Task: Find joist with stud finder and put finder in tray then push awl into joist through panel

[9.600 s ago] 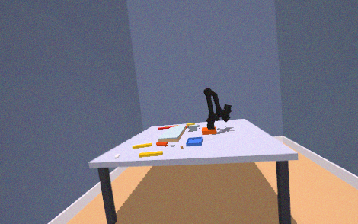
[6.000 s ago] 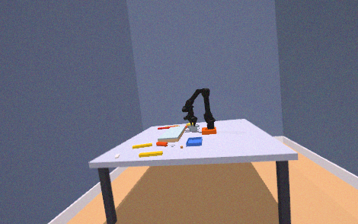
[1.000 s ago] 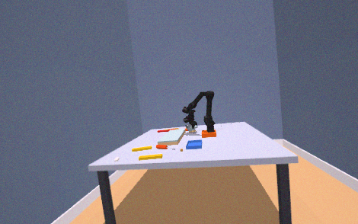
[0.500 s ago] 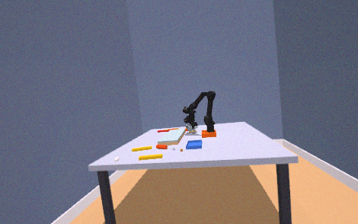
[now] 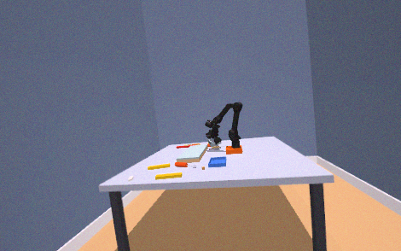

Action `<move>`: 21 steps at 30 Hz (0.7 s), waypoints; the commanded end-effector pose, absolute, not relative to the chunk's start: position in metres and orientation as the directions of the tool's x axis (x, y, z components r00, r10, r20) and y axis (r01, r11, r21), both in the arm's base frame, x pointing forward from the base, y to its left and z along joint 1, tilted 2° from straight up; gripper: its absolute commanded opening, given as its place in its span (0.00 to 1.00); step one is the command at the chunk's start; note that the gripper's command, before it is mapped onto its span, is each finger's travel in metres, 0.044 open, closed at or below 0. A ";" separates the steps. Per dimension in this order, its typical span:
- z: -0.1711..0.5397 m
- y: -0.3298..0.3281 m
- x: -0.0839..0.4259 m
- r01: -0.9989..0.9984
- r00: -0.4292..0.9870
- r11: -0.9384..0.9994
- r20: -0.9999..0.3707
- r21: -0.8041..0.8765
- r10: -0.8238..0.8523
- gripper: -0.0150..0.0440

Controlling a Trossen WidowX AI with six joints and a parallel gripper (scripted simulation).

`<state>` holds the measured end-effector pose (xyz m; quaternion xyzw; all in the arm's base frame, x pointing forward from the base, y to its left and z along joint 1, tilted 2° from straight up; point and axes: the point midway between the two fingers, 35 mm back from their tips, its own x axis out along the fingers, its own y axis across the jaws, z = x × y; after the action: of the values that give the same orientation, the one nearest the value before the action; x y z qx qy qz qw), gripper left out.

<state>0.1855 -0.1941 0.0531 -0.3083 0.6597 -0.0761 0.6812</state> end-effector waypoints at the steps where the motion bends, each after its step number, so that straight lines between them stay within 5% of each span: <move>1: 0.055 -0.195 0.186 -0.294 0.127 0.781 -0.832 -0.551 -0.540 0.25; 21: 0.052 -0.193 0.187 -0.274 0.159 0.714 -0.762 -0.645 -0.628 0.25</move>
<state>0.1860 -0.1924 0.0492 -0.3473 0.6408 -0.1176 0.6745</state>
